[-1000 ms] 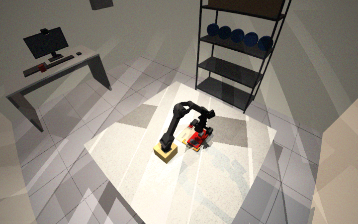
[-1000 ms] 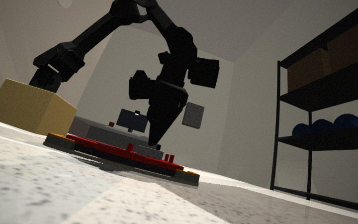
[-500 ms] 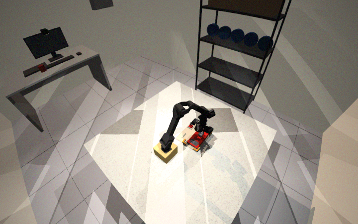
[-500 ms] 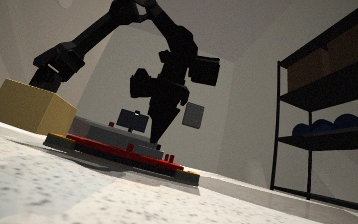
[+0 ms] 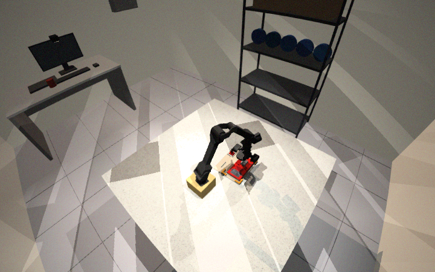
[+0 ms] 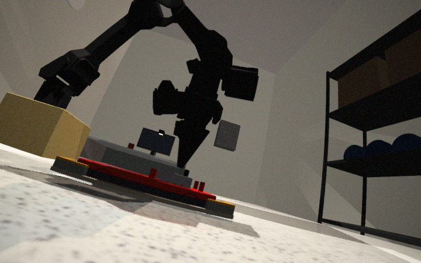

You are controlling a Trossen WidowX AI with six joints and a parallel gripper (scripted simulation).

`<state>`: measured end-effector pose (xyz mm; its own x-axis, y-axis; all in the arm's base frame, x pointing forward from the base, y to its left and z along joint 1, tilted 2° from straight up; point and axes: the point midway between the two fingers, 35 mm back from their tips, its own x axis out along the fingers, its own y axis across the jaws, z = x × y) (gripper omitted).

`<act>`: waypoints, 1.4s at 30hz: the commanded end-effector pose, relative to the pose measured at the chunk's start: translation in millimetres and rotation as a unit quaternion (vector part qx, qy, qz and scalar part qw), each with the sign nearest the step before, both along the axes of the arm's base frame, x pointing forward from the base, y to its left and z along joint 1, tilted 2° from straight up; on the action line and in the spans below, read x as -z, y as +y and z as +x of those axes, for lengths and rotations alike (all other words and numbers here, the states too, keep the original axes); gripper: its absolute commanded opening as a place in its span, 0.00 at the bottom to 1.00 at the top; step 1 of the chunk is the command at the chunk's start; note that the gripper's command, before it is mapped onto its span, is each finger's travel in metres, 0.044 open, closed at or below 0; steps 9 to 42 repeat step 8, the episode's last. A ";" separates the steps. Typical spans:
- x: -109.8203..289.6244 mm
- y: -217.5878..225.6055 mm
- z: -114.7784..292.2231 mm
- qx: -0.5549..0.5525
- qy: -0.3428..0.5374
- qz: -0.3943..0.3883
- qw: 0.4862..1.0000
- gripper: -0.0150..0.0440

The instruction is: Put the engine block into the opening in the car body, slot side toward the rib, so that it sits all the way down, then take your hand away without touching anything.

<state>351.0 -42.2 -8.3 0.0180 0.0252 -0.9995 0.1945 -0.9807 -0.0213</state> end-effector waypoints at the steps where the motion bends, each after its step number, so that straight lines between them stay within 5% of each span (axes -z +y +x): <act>1: -0.5 -0.1 0.0 0.001 0.001 -0.001 1.000 0.25; 42: -0.5 -0.1 0.0 0.001 0.001 -0.001 1.000 0.30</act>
